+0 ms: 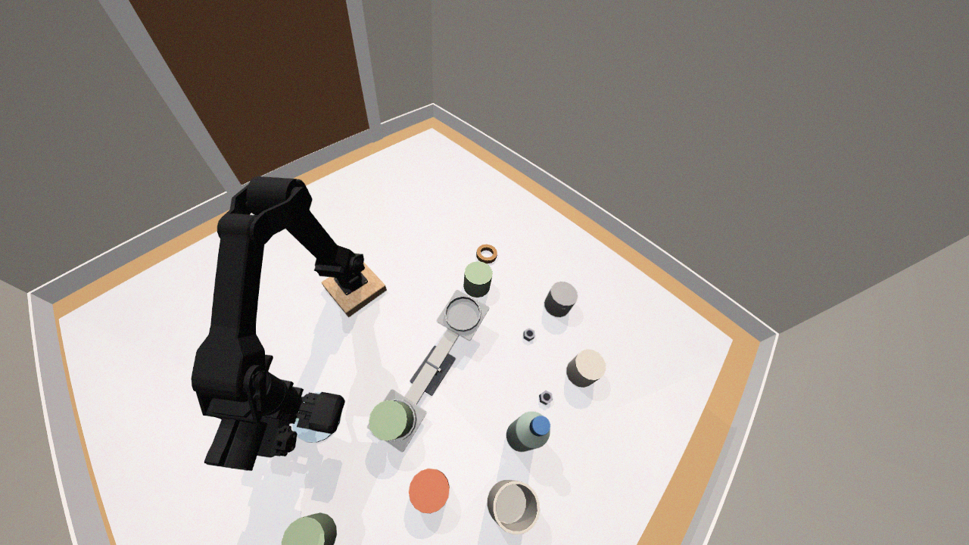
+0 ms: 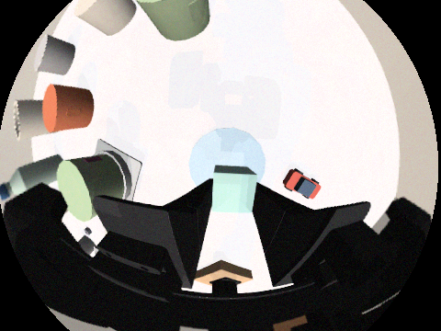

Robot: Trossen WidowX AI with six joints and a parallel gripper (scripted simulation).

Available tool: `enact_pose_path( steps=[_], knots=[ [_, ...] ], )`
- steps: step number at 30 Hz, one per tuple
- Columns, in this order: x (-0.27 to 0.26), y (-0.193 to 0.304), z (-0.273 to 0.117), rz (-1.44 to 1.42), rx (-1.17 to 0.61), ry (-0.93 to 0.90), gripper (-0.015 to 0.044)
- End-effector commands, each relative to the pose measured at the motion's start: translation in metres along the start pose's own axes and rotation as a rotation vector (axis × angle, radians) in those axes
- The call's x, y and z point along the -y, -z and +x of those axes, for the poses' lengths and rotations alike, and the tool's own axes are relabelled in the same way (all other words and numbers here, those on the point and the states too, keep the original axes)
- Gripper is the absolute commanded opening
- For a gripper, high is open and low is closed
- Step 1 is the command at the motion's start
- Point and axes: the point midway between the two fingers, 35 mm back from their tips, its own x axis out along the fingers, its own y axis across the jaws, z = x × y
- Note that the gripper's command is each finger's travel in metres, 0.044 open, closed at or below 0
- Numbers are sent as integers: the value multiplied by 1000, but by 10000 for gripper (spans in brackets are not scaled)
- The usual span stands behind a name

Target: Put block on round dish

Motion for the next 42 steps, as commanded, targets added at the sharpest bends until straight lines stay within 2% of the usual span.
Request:
enact_pose_path(
  steps=[1,20,35,37,40,42],
  knots=[
    [0,3,20,-3,-13,-2,0],
    [0,4,44,-3,-13,-2,0],
    [1,3,39,0,-12,1,394],
    [0,2,27,-1,-12,0,440],
    [0,3,-15,-3,-13,-2,440],
    [0,3,-18,-3,-13,-2,440]
  ],
)
